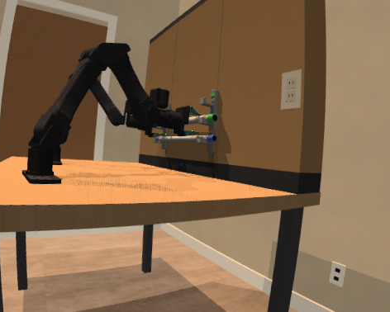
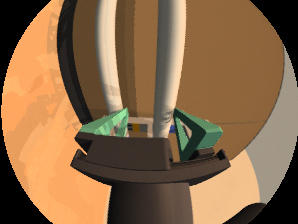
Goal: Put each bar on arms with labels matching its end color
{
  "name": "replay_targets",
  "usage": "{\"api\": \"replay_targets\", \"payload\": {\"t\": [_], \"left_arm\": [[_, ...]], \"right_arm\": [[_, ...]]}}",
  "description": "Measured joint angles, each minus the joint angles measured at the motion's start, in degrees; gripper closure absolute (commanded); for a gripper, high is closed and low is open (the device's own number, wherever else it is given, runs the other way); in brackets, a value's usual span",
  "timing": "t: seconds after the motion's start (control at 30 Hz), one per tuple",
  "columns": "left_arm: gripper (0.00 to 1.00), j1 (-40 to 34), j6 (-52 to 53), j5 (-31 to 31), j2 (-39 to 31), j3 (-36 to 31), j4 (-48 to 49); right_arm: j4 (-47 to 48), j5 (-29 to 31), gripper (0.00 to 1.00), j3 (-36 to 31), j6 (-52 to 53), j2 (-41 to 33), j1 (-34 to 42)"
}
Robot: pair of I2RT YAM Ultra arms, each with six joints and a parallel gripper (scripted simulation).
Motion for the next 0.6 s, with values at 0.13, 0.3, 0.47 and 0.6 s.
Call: {"api": "replay_targets", "payload": {"t": [0.13, 0.3, 0.47, 0.6], "left_arm": [[0.31, 0.09, 0.0, 0.09, 0.24, 0.44, 0.07], [0.4, 0.09, 0.0, 0.09, 0.22, 0.74, 0.37], [0.48, 0.09, 0.0, 0.11, 0.22, 0.94, 0.9], [0.51, 0.09, 0.0, 0.11, 0.22, 1.01, 1.18]], "right_arm": [[-0.07, -0.11, 0.32, 0.5, -0.02, 0.22, -0.09], [0.09, -0.11, 0.41, 0.87, -0.02, 0.2, -0.09], [0.5, -0.11, 0.49, 1.11, -0.02, 0.17, -0.09], [0.76, -0.11, 0.52, 1.22, -0.02, 0.17, -0.09]]}}
